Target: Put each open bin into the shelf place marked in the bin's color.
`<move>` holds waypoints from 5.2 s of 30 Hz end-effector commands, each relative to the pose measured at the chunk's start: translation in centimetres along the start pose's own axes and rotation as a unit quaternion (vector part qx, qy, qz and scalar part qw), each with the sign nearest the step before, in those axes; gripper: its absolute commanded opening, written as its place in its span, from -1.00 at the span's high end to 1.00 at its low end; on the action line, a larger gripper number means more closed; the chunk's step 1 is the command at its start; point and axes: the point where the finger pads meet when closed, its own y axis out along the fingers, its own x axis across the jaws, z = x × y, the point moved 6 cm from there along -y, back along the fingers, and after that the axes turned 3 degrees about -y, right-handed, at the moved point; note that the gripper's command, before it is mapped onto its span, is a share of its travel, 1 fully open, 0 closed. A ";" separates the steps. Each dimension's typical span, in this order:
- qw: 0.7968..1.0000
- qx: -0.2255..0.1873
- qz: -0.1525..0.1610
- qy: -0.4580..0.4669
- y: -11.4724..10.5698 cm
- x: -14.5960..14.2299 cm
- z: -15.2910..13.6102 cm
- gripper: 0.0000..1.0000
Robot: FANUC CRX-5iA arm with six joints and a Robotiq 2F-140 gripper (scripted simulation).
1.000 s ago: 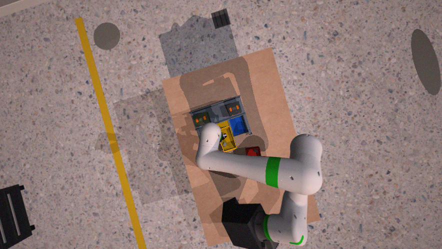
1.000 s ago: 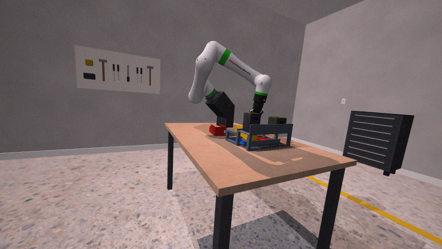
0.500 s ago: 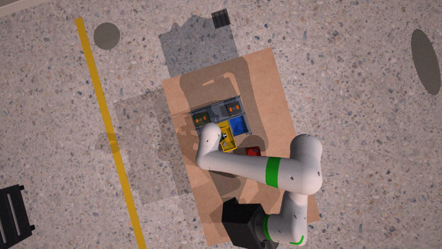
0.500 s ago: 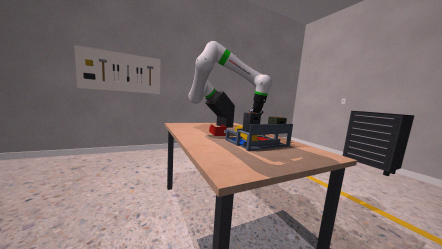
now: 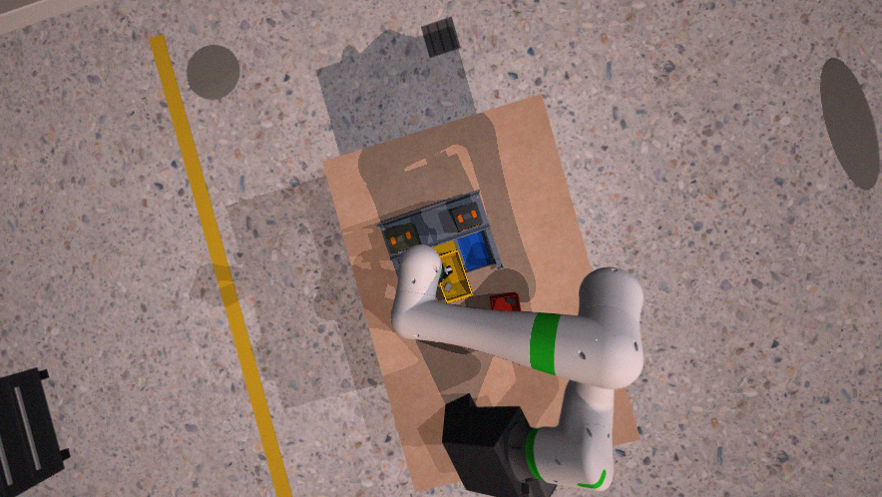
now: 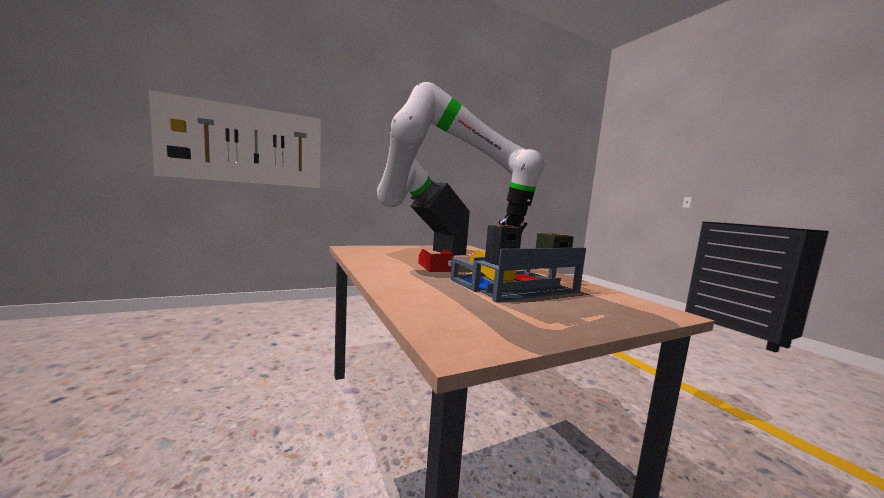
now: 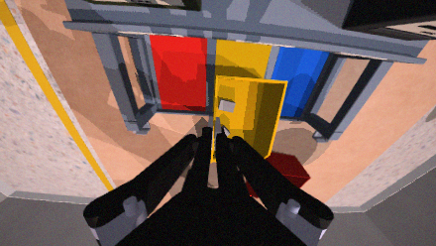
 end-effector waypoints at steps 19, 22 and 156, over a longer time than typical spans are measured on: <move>1.000 0.017 -0.001 0.000 -0.1 0.0 0.9 1.00; 1.000 0.018 -0.001 0.000 -0.1 0.0 1.0 1.00; 0.999 0.053 -0.003 0.000 0.0 0.1 2.6 1.00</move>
